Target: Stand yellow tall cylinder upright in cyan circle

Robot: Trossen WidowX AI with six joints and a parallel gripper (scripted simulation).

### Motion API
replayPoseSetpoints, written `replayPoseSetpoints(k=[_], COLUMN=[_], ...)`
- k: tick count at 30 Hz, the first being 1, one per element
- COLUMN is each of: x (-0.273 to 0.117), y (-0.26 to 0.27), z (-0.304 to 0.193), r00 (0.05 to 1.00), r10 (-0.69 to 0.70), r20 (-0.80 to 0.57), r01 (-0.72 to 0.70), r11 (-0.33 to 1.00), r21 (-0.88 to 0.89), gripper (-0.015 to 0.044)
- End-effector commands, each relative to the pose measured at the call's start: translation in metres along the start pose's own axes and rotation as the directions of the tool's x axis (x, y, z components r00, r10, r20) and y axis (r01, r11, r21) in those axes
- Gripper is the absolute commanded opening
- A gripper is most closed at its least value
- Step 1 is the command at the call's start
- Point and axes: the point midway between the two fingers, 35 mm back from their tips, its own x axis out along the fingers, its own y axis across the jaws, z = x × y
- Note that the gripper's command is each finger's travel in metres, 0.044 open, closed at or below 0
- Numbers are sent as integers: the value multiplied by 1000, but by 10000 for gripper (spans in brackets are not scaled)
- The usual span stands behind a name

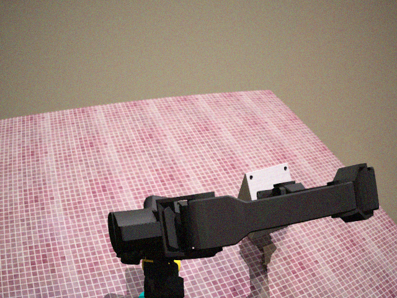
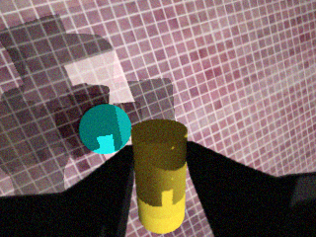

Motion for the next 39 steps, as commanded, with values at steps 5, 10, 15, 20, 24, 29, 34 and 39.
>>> replayPoseSetpoints(k=[5, 10, 15, 20, 24, 29, 34, 39], x=[3, 5, 6, 8, 9, 10, 12, 13], y=[-2, -3, -4, -4, -4, -4, -3, -3], z=[-1, -1, -1, 0, 0, 1, 1, 2], r00=[999, 996, 993, 989, 985, 979, 972, 965], r10=[-35, -55, -73, -88, -99, -111, -123, -133], r20=[39, 66, 93, 119, 141, 170, 198, 228], r01=[36, 55, 74, 90, 102, 116, 128, 139], r11=[999, 998, 997, 996, 995, 993, 992, 990], r21=[-5, -10, -15, -17, -17, -17, -15, -13], gripper=[105, 105, 105, 105, 105, 105, 105, 105])
